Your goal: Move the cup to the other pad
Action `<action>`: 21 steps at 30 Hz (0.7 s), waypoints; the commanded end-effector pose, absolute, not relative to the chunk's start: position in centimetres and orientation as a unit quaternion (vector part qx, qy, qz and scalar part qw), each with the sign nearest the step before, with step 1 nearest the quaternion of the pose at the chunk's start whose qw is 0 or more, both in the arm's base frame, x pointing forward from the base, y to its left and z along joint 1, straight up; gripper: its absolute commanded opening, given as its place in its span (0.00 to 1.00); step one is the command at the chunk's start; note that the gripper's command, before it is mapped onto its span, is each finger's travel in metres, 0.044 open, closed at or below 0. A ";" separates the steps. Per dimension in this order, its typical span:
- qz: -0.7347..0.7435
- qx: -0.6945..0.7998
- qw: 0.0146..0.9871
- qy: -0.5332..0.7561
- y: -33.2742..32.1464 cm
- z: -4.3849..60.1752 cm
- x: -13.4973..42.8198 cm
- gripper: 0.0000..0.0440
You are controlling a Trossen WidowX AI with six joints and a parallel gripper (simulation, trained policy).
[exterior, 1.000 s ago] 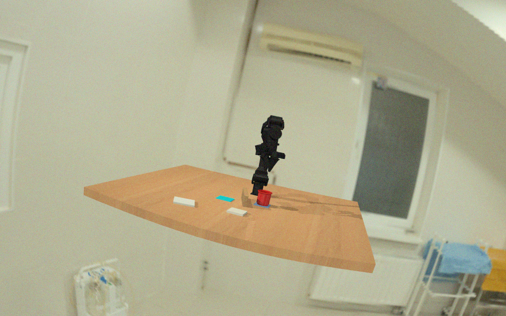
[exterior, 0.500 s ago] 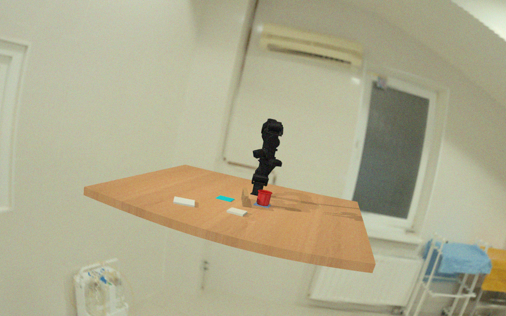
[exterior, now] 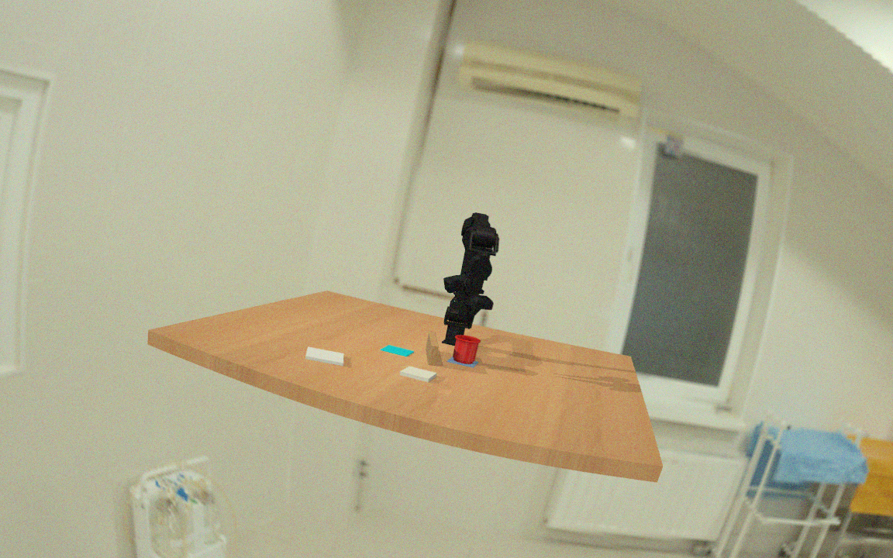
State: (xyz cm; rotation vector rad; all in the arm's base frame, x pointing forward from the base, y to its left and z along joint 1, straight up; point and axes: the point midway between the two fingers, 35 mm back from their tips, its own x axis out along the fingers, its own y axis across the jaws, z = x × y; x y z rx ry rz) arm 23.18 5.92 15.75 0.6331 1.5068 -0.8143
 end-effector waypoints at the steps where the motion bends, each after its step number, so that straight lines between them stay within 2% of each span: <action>1: -0.366 0.267 0.603 0.656 5.9 14.5 23.0 0.39; 21: -0.380 0.236 0.592 0.670 5.9 8.6 22.2 0.40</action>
